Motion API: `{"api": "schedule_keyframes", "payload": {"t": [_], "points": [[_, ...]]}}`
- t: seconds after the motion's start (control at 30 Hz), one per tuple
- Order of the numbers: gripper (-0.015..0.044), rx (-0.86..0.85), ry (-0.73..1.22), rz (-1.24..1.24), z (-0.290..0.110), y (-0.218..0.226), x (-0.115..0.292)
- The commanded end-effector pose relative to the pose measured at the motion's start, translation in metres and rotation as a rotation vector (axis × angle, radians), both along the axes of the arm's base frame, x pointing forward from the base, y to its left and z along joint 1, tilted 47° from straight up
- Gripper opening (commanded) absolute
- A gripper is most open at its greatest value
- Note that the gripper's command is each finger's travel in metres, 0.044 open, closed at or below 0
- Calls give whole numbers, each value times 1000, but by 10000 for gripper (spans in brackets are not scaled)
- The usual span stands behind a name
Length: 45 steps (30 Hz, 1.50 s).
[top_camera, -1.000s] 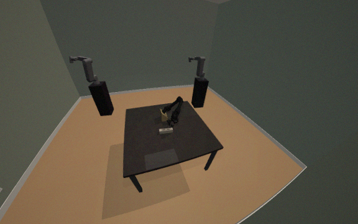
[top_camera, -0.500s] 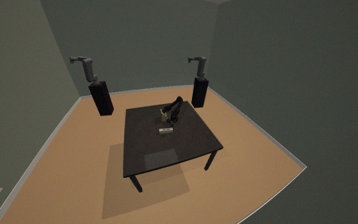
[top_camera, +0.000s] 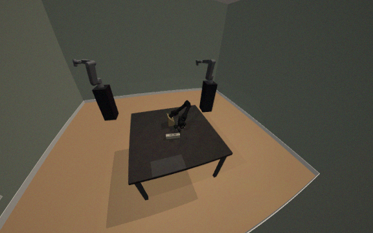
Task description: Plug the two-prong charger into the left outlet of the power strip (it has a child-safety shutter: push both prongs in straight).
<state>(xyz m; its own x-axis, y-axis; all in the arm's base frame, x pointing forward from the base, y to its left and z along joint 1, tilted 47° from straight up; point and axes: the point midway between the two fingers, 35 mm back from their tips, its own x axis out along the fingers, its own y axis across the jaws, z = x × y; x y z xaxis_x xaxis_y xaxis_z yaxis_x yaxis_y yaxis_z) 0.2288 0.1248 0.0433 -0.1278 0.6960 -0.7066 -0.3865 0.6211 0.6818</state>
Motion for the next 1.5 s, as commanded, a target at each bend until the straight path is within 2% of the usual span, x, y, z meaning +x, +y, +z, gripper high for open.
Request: {"api": "schedule_keyframes", "payload": {"t": [0.0,0.83,1.23,1.4,1.47], "points": [[440,3,13,-1,-6,5,-3],[440,6,14,-1,-28,31,-6],[125,4,1,2,-26,29,-4],[92,4,1,2,-26,29,-4],[39,3,2,2,-25,28,-4]]}}
